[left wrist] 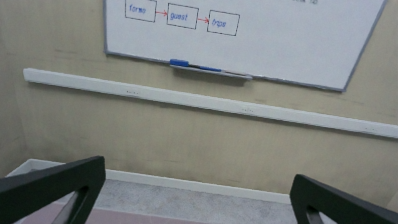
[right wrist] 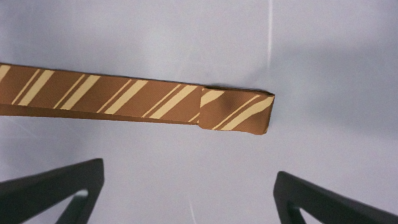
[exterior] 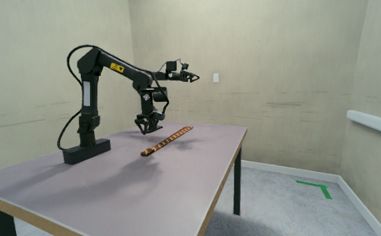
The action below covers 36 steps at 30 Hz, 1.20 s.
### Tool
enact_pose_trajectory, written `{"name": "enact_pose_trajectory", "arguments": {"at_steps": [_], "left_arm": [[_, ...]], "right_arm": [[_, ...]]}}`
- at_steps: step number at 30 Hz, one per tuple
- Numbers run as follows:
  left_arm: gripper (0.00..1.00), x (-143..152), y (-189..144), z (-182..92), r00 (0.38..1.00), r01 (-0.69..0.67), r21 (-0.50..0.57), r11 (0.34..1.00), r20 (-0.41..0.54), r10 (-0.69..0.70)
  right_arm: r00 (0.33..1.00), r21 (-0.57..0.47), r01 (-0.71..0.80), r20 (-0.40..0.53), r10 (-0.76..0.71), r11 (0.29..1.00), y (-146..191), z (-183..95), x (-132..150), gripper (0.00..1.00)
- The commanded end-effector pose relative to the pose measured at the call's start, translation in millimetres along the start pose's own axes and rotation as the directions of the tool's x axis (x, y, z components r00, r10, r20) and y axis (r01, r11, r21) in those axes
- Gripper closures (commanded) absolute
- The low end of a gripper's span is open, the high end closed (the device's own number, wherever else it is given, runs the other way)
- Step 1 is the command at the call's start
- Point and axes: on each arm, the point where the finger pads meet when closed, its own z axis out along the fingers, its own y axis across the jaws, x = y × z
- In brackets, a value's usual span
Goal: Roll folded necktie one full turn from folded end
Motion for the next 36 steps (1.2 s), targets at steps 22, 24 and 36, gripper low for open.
{"name": "enact_pose_trajectory", "arguments": {"at_steps": [22,24,36], "left_arm": [[0.05,-26,-3,-1,0.997,0.008,0.014,1.0,0.071,-0.009],[0.08,-24,-5,-2,0.998,0.005,0.02,1.0,0.065,-0.006],[0.2,9,-34,-10,0.999,-0.034,0.094,0.995,-0.005,0.034]], "right_arm": [[1.0,-0.119,0.01,0.029,-0.007,0.993,-7,-2,-3,0.15],[1.0,-0.14,0.01,0.029,-0.006,0.99,-9,-1,-3,0.15],[1.0,-0.26,0.013,0.03,-0.005,0.965,-20,4,-3,0.2]]}}
